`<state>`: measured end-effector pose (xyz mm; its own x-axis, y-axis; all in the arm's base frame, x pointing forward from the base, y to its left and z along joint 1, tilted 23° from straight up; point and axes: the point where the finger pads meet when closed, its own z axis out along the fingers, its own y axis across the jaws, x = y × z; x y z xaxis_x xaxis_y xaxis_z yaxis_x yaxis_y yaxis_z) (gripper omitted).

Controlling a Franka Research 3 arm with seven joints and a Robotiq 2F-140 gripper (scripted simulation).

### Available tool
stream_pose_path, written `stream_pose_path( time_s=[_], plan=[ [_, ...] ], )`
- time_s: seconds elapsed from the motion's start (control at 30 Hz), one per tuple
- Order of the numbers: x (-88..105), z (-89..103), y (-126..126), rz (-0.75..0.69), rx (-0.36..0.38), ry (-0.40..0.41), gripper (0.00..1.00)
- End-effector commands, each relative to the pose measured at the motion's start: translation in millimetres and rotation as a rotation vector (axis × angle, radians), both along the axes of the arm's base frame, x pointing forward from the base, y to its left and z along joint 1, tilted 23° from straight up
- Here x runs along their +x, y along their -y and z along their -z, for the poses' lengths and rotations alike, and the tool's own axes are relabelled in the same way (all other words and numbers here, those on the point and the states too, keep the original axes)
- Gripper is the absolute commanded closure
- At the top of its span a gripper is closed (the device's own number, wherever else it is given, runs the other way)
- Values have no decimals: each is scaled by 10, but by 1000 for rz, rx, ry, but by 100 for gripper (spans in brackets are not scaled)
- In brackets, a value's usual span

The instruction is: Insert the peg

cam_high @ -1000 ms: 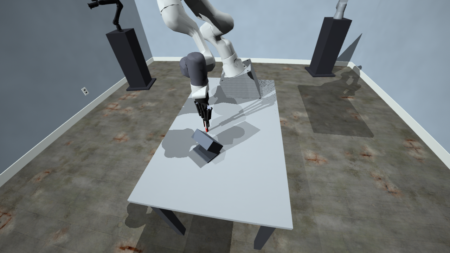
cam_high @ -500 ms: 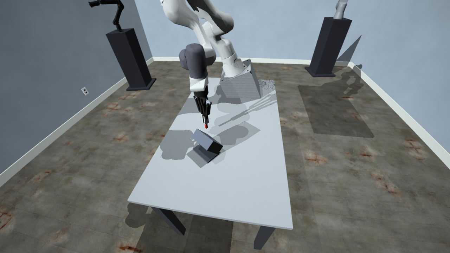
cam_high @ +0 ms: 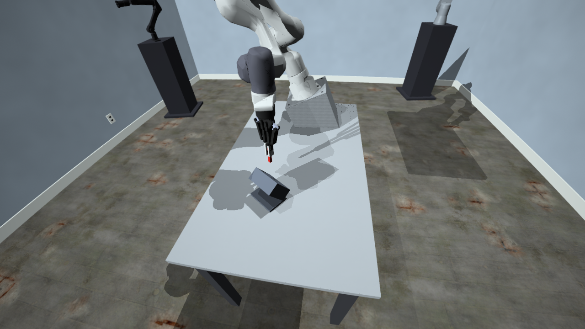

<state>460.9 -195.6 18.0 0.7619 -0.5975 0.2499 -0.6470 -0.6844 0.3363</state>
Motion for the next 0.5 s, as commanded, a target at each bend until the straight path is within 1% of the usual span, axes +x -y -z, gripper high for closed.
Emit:
stream_pose_path(
  time_s=[0.0,0.17,0.23,0.47],
  plan=[
    [-108,77,-48,-64,-37,-61,100],
    [-184,150,-117,-143,-80,-120,100],
    [-184,150,-117,-143,-80,-120,100],
    [-270,229,-198,-256,-145,-197,100]
  ],
)
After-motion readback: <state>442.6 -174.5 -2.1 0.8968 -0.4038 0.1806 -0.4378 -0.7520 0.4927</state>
